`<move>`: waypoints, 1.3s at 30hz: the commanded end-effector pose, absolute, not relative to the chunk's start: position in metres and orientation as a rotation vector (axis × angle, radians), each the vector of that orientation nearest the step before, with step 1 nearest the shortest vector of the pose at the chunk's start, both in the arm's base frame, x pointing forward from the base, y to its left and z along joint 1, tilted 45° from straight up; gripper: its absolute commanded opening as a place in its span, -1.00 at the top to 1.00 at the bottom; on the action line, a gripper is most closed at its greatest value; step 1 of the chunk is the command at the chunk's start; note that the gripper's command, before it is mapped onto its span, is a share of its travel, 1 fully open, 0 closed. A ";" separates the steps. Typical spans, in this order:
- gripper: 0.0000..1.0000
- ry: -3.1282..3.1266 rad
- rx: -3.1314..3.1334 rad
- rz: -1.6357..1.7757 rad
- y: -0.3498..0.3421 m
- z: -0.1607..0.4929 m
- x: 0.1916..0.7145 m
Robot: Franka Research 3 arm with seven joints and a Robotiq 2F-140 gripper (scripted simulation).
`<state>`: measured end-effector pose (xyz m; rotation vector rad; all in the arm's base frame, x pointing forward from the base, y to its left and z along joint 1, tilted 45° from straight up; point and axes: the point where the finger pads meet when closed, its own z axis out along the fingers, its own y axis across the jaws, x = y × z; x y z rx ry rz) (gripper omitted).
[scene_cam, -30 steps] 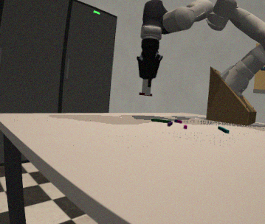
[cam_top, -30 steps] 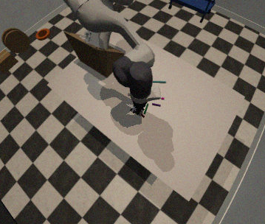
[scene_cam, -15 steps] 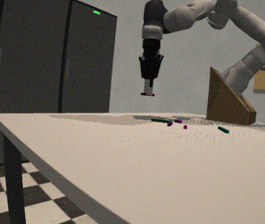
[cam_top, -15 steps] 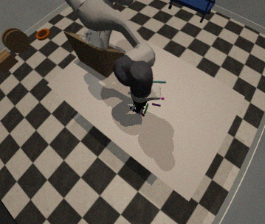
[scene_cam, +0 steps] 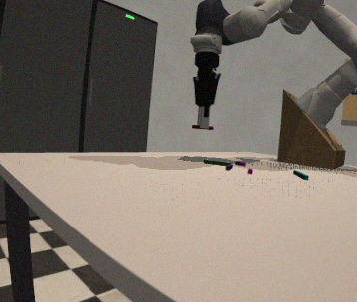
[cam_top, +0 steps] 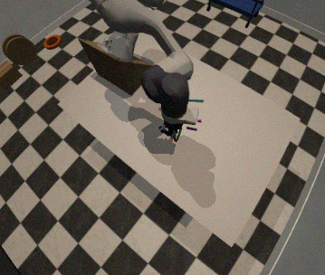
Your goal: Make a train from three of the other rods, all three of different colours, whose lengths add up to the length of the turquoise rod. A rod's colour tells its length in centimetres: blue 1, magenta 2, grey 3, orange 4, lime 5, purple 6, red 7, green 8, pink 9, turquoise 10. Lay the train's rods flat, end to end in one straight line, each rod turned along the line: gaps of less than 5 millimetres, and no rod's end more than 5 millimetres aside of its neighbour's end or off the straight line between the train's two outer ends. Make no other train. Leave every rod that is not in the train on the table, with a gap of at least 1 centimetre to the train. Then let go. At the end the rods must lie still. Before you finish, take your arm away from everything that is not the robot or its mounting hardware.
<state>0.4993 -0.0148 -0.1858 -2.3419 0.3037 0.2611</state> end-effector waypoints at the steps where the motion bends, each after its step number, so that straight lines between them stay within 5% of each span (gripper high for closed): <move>1: 0.94 0.507 -2.322 0.324 -0.012 -0.183 0.502; 39: 0.94 1.269 -2.083 0.627 0.006 -0.164 0.499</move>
